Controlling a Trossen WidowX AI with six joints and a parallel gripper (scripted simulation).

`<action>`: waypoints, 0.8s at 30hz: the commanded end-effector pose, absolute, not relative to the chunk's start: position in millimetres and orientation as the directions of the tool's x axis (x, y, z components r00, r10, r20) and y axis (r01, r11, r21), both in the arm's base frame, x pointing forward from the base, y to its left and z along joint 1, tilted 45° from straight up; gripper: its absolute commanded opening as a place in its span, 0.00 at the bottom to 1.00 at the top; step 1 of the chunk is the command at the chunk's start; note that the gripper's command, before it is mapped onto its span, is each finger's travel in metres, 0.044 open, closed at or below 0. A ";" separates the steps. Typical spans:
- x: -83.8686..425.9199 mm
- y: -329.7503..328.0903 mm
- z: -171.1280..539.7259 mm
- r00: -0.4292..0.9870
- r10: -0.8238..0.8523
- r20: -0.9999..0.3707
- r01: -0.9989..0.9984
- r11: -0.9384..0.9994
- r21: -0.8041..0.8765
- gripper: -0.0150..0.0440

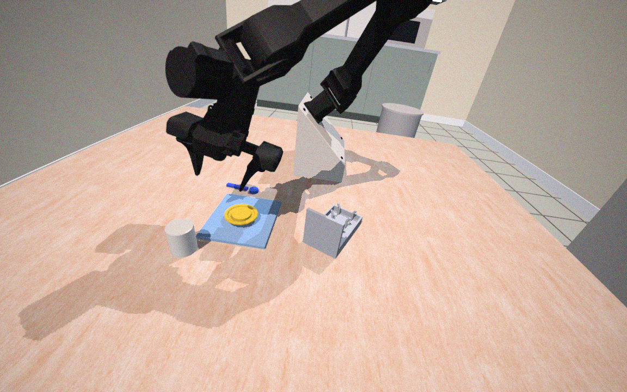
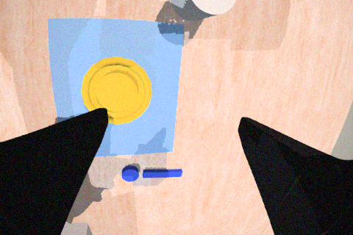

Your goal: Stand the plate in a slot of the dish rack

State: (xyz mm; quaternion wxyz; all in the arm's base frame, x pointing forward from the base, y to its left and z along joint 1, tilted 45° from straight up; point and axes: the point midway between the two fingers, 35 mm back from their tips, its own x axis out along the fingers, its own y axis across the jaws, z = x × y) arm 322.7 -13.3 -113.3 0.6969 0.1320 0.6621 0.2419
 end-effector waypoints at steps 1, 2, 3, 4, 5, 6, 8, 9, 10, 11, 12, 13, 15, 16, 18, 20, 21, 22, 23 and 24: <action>316.2 7.7 -111.6 -0.061 0.623 -0.780 -0.155 0.766 0.624 0.93; 314.9 11.6 -110.7 -0.074 0.644 -0.762 -0.149 0.748 0.647 0.93; 313.7 15.4 -109.7 -0.085 0.664 -0.743 -0.142 0.730 0.669 0.93; 313.4 18.5 -108.7 -0.093 0.680 -0.728 -0.136 0.715 0.686 0.93; 313.2 20.3 -108.1 -0.098 0.689 -0.718 -0.132 0.706 0.696 0.93; 313.2 20.9 -107.9 -0.100 0.692 -0.715 -0.131 0.703 0.699 0.93; 313.2 20.9 -107.9 -0.100 0.692 -0.715 -0.131 0.703 0.699 0.93; 313.2 20.9 -107.9 -0.100 0.692 -0.715 -0.131 0.703 0.699 0.93; 313.2 20.9 -107.9 -0.100 0.692 -0.715 -0.131 0.703 0.699 0.93; 313.2 20.9 -107.9 -0.100 0.692 -0.715 -0.131 0.703 0.699 0.93; 313.2 21.1 -108.0 -0.100 0.692 -0.715 -0.131 0.703 0.699 0.93; 313.2 21.7 -108.6 -0.100 0.692 -0.715 -0.131 0.703 0.699 0.93; 313.1 23.7 -110.8 -0.100 0.692 -0.715 -0.131 0.703 0.699 0.93; 313.1 24.9 -112.0 -0.100 0.692 -0.715 -0.131 0.703 0.699 0.93; 313.0 27.1 -114.4 -0.100 0.692 -0.715 -0.131 0.703 0.699 0.93; 312.9 29.4 -116.8 -0.100 0.692 -0.715 -0.131 0.704 0.699 0.93; 312.8 30.5 -118.0 -0.100 0.692 -0.715 -0.131 0.704 0.699 0.93; 312.7 31.6 -119.1 -0.100 0.692 -0.715 -0.131 0.704 0.699 0.93; 312.6 32.8 -120.3 -0.100 0.692 -0.715 -0.131 0.704 0.699 0.93; 312.5 33.9 -121.5 -0.100 0.692 -0.715 -0.131 0.704 0.699 0.93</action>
